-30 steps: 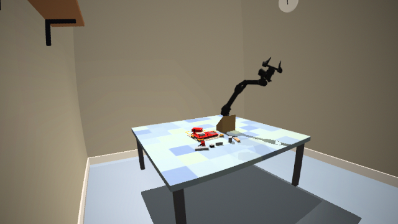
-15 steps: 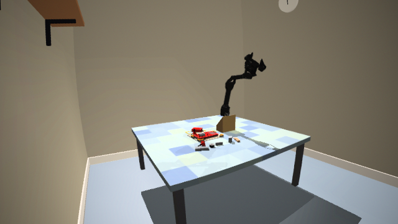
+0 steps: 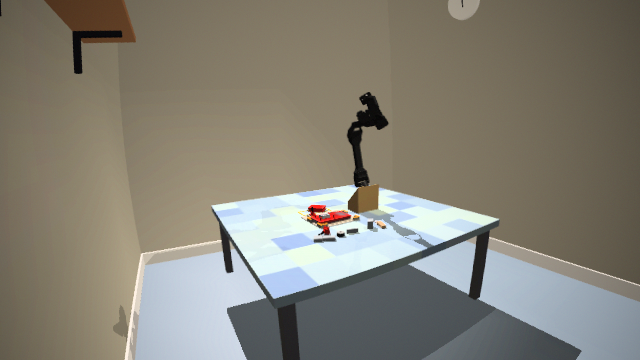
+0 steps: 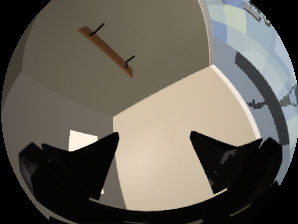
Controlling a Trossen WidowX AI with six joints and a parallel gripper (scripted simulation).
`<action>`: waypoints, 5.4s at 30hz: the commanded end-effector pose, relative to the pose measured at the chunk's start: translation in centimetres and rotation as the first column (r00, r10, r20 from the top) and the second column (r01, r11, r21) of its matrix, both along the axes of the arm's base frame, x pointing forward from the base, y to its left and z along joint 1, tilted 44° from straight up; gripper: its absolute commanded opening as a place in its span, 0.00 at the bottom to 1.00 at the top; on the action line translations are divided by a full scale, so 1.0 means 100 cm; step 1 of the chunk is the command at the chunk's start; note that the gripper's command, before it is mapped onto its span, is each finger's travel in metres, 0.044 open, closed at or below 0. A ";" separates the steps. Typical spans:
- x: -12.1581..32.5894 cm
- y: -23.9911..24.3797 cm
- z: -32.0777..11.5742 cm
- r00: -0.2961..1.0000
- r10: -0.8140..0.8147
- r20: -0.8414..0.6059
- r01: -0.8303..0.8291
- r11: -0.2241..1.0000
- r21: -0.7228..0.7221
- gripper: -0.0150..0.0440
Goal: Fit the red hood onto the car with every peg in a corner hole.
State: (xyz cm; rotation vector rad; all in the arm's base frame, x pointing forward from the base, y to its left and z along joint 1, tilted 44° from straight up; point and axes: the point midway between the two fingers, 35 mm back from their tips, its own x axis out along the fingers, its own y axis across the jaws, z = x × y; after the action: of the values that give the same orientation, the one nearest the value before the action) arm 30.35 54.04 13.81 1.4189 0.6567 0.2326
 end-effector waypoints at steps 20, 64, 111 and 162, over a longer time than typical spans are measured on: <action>0.148 -0.332 -0.029 0.902 -0.429 -0.039 0.255 0.606 -0.753 1.00; -0.041 -0.683 -0.034 0.445 -0.791 -0.420 -0.440 0.216 -0.872 1.00; -0.048 -0.711 -0.065 0.444 -0.792 -0.418 -0.441 0.213 -0.872 1.00; -0.049 -0.725 -0.078 0.442 -0.796 -0.412 -0.437 0.210 -0.875 0.79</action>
State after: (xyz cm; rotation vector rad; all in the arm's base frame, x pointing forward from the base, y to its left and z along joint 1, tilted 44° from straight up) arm 25.40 -18.45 6.02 0.1031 1.1204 -1.2331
